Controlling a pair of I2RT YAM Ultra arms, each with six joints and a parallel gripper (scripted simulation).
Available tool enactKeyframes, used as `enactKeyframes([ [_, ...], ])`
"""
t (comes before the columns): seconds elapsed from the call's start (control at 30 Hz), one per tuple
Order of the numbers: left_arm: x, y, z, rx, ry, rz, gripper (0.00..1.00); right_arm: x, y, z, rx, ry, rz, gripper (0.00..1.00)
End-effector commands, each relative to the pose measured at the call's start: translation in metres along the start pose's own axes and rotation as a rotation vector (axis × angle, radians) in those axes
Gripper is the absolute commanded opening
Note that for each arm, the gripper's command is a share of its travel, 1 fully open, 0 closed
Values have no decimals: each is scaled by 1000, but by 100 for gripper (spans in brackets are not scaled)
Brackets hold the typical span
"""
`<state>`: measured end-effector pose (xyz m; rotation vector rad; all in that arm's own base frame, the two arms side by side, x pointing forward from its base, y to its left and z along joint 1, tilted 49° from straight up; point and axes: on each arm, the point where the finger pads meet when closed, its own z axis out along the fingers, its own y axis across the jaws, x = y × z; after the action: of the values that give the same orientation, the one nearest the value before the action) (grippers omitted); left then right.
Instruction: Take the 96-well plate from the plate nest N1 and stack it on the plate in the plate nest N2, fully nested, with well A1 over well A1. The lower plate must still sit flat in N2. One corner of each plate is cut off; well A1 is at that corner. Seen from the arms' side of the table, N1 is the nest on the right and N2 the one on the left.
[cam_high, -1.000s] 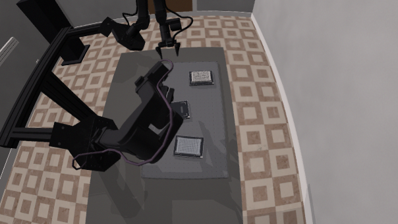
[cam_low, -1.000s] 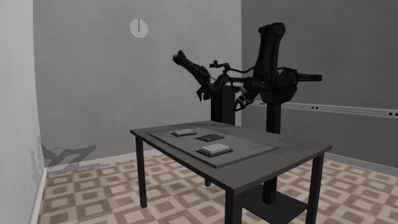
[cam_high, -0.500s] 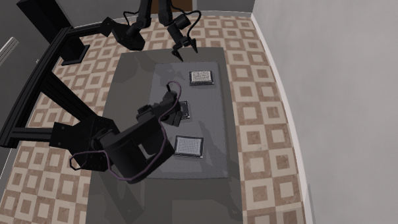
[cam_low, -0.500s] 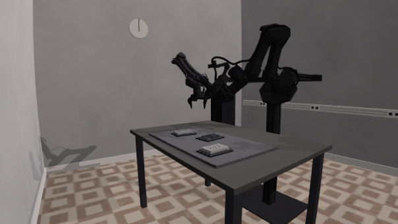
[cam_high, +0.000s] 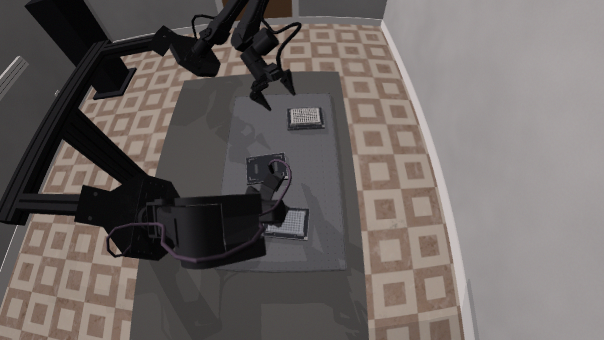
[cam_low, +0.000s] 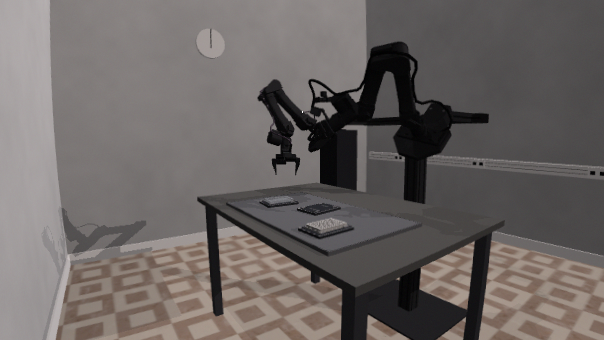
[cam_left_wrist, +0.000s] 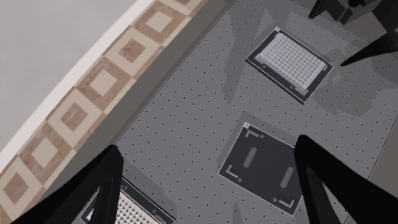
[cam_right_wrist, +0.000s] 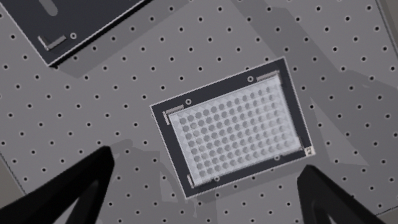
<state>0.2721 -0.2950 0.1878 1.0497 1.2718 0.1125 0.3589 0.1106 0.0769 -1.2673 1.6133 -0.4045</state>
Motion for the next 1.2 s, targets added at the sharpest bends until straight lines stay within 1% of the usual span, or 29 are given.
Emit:
enactKeyframes([
  [0.0, -35, -27, 6, -69, -56, -77, 100, -3, -15, 7, -3, -125, 2, 100],
  [0.1, -53, -81, -5, 8, -86, -84, 100, 16, -30, 8, 16, -122, 27, 100],
  [0.17, -64, -119, -17, 68, -107, -76, 100, 30, -40, 9, 32, -115, 42, 100],
  [0.23, -66, -159, -31, 141, -119, -42, 100, 38, -45, 9, 41, -110, 50, 100],
  [0.27, -65, -170, -35, 162, -121, -30, 100, 40, -47, 9, 43, -109, 53, 100],
  [0.3, -65, -174, -37, 169, -121, -26, 100, 41, -47, 9, 44, -108, 53, 100],
  [1.07, -64, -174, -36, 173, -122, -17, 100, 39, -46, 9, 39, -113, 57, 100],
  [1.17, -64, -174, -36, 173, -122, -17, 100, 45, -50, 10, 67, -67, 113, 100],
])
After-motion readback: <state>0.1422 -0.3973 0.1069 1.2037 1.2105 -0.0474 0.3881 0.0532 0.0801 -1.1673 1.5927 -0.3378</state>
